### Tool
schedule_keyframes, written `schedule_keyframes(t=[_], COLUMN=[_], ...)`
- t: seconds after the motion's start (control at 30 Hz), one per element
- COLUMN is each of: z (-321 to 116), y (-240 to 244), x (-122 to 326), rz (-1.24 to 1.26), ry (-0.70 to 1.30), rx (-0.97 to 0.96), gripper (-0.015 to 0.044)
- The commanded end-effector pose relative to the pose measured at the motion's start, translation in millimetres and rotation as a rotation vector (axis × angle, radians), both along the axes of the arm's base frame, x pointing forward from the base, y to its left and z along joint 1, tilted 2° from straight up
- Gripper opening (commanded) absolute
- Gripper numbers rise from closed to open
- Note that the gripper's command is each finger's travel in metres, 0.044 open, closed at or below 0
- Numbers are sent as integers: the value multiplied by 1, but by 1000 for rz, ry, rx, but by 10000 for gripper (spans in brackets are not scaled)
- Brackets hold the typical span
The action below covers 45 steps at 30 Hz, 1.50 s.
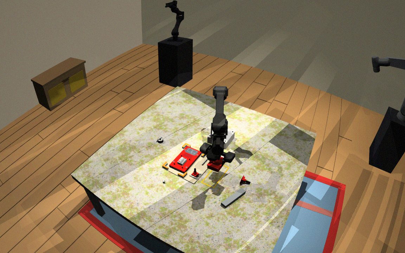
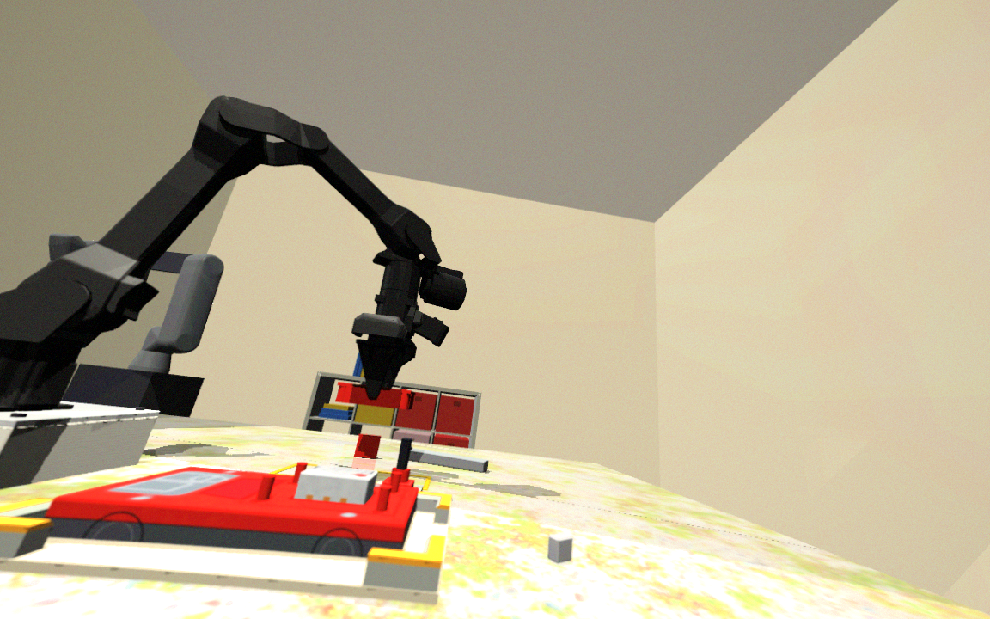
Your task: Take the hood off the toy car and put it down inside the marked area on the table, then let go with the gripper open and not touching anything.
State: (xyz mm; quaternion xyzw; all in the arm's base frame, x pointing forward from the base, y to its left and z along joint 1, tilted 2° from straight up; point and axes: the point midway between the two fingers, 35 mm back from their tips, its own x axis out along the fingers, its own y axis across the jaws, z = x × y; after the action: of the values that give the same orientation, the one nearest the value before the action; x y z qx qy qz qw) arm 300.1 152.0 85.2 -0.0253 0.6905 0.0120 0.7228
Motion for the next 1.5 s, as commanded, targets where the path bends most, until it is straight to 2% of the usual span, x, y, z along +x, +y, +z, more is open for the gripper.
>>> schedule_keyframes(t=[0.0, 1.47], z=[-6, -38], y=[-1, -1], x=[-1, 1], rz=[-6, -6], ry=[10, 10], rx=[-6, -6], gripper=[0, 0])
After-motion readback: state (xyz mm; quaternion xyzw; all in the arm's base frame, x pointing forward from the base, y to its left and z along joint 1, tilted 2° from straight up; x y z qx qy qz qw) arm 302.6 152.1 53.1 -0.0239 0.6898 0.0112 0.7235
